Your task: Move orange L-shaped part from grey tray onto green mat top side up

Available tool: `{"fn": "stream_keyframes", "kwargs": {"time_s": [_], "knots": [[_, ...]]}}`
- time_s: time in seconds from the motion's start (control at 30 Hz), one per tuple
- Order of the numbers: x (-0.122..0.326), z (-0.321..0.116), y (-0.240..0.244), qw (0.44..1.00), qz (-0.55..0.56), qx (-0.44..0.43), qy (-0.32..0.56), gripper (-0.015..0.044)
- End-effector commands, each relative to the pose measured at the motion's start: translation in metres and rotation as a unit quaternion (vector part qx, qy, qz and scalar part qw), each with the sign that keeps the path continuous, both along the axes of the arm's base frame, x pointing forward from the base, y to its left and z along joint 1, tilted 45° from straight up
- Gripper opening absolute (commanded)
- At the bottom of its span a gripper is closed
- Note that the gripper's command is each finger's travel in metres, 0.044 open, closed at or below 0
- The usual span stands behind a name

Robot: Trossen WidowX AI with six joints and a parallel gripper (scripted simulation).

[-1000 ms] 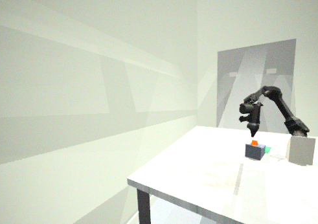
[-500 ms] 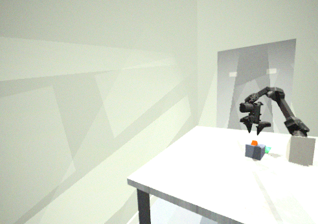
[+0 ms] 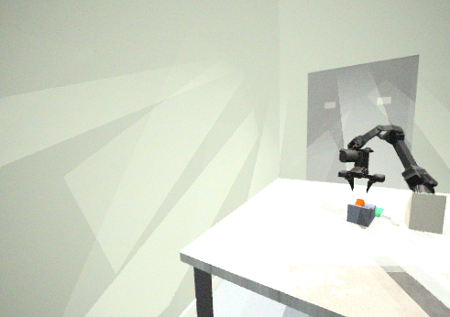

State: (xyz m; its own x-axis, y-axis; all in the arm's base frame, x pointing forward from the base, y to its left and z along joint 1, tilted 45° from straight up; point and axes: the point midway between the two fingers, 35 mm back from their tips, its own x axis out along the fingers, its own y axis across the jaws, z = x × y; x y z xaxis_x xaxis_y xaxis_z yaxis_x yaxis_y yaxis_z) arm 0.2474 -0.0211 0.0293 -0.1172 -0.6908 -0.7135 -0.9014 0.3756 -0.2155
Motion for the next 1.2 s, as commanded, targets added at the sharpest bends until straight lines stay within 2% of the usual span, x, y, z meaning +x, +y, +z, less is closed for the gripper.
{"fn": "stream_keyframes", "kwargs": {"time_s": [0.0, 1.17], "knots": [[-0.004, -0.01, -0.012, 1.0, -0.001, -0.003, 0.005, 0.028], [-0.01, -0.044, -0.047, 1.0, -0.001, -0.004, 0.005, 0.028]]}}
